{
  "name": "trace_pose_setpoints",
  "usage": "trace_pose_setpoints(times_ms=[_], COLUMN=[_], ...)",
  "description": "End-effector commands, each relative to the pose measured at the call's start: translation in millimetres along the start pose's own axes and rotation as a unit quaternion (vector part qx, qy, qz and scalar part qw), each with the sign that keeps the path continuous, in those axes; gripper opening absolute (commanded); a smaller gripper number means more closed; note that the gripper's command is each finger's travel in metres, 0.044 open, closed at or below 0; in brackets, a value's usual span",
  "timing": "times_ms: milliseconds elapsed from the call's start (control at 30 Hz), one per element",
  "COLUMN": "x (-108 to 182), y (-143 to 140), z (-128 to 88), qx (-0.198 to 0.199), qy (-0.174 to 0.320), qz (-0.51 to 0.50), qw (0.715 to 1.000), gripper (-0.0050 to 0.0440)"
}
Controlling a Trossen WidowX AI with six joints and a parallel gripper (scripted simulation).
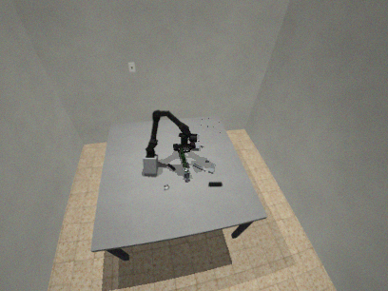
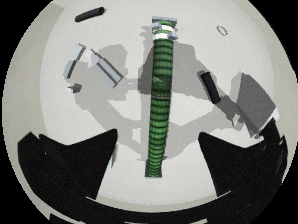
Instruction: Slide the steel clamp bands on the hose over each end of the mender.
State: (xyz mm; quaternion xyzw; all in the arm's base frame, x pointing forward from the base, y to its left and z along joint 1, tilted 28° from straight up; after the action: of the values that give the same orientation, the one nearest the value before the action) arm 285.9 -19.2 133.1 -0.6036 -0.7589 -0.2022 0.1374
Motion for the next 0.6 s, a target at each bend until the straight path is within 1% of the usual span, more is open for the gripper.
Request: trace_pose_setpoints(times_ms=[0, 33, 67, 133, 167, 233, 567], x=[-12.7, -19.0, -22.5, -22.5, -25.1, -26.7, -26.7], y=[-1.4, -2.3, -6.1, -6.1, -4.4, -5.3, -5.3], z=[26.6, 43.8, 56.9, 56.9, 62.1, 67.4, 67.4], qx=[0.008, 0.008, 0.017, 0.017, 0.008, 0.008, 0.008], qy=[0.001, 0.001, 0.005, 0.005, 0.001, 0.001, 0.001], qz=[0.001, 0.001, 0.006, 0.006, 0.001, 0.001, 0.001], qw=[1.0, 1.0, 1.0, 1.0, 1.0, 1.0, 1.0], gripper=[0.044, 0.044, 0.044, 0.044, 0.044, 0.044, 0.044])
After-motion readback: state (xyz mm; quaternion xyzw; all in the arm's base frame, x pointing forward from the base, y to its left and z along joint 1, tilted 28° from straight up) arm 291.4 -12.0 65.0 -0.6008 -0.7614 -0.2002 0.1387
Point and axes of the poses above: the point midway between the two fingers, 35 mm back from their tips, its own z axis out along the fingers, its own y axis across the jaws, x = y × z, the point moved 9 cm from there along -z, back along the fingers, and after that the axes turned 5 degrees about -z, right-handed, at the moved point
